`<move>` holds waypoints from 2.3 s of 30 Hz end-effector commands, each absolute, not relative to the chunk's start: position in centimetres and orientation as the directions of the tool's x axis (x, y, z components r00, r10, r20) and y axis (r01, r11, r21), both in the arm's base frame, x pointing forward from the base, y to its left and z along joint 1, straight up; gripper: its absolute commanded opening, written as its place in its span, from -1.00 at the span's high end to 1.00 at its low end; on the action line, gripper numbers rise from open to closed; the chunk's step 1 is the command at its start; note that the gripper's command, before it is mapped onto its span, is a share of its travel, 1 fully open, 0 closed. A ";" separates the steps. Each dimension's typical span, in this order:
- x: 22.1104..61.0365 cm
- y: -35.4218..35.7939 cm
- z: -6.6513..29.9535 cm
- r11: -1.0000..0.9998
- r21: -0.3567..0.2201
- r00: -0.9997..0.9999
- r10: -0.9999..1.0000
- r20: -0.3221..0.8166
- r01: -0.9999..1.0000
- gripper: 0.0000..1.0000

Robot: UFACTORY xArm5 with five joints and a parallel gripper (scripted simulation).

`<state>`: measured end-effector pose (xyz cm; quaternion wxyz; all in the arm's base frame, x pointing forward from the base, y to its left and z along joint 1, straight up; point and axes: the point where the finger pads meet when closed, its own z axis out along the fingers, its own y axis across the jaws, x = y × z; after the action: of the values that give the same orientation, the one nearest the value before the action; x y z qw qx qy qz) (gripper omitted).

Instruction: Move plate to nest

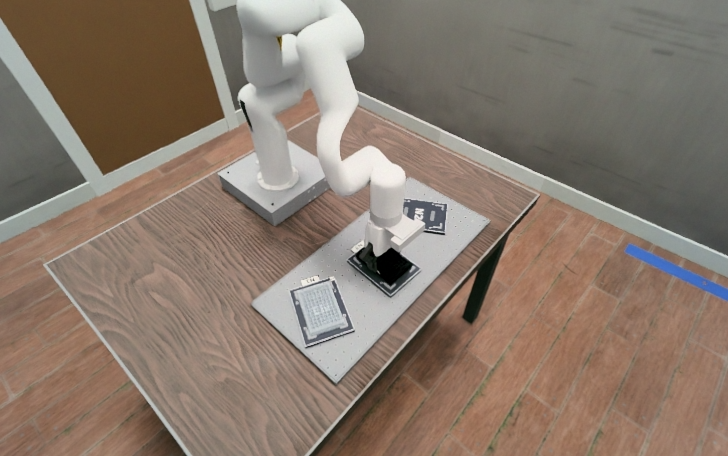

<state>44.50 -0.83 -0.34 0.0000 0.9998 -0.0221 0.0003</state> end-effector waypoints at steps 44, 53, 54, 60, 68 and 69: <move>44.7 -0.8 -1.4 -0.999 0.001 0.999 -0.044 0.005 -0.044 -1.00; 44.7 -0.8 -1.4 -0.999 0.001 0.999 -0.044 0.005 -0.044 -1.00; 44.7 -0.8 -1.4 -0.999 0.001 0.999 -0.044 0.005 -0.044 -1.00; 44.7 -0.8 -1.4 -0.999 0.001 0.999 -0.044 0.005 -0.044 -1.00; 44.7 -0.8 -1.4 -0.999 0.001 0.999 -0.044 0.005 -0.044 -1.00; 44.7 -0.8 -1.4 -0.999 0.001 0.999 -0.044 0.005 -0.044 -1.00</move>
<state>44.50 -0.83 -1.53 0.0000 0.9998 -0.0221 0.0003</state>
